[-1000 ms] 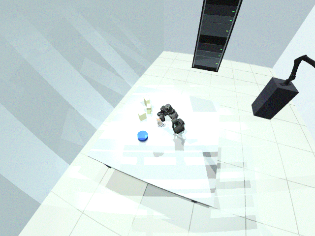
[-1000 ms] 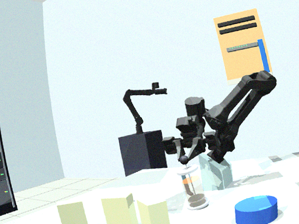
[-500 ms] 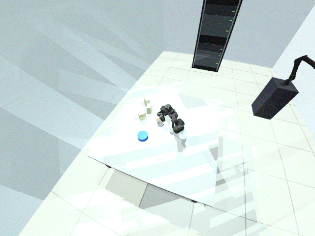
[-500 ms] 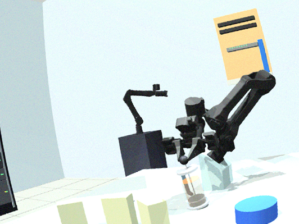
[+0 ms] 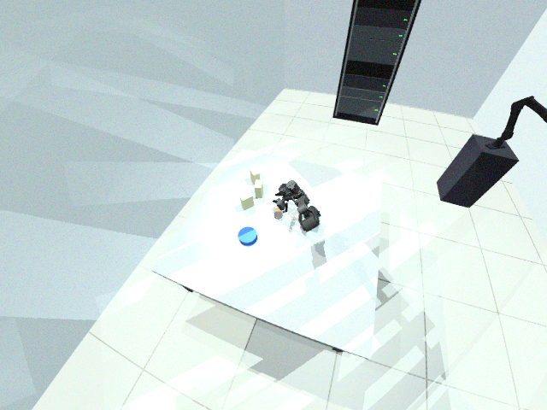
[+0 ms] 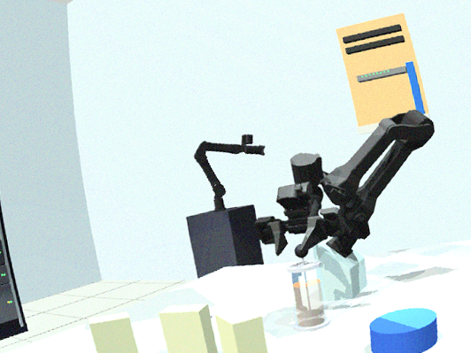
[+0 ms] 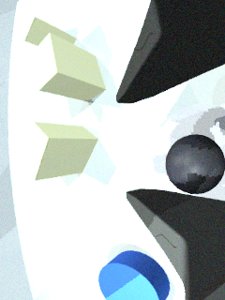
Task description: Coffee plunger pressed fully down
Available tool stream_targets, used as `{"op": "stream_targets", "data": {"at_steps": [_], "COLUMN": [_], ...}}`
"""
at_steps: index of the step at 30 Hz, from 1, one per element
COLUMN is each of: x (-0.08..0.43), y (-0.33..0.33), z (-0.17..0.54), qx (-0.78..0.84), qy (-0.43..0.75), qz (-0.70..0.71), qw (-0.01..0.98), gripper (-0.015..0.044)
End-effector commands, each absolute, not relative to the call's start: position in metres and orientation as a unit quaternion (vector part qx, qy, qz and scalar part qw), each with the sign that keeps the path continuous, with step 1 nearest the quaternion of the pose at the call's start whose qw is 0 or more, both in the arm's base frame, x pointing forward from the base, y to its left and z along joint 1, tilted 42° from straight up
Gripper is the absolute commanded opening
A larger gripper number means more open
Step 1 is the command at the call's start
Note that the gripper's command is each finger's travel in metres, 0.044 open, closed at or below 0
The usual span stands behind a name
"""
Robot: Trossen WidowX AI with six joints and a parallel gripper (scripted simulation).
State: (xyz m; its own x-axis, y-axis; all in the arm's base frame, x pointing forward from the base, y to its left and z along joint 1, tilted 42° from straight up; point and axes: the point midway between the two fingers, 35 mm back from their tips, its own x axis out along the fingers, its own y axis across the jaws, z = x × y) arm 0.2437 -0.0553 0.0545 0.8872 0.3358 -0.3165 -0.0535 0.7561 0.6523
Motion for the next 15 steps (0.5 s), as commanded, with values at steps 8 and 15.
{"op": "stream_targets", "data": {"at_steps": [8,15], "x": [0.244,0.248], "y": [-0.058,-0.071], "z": [0.055,0.065], "qx": [0.328,0.334], "qy": [0.211,0.207], "qz": [0.101,0.08], "qw": [0.915,0.916], "gripper": [0.044,0.044]}}
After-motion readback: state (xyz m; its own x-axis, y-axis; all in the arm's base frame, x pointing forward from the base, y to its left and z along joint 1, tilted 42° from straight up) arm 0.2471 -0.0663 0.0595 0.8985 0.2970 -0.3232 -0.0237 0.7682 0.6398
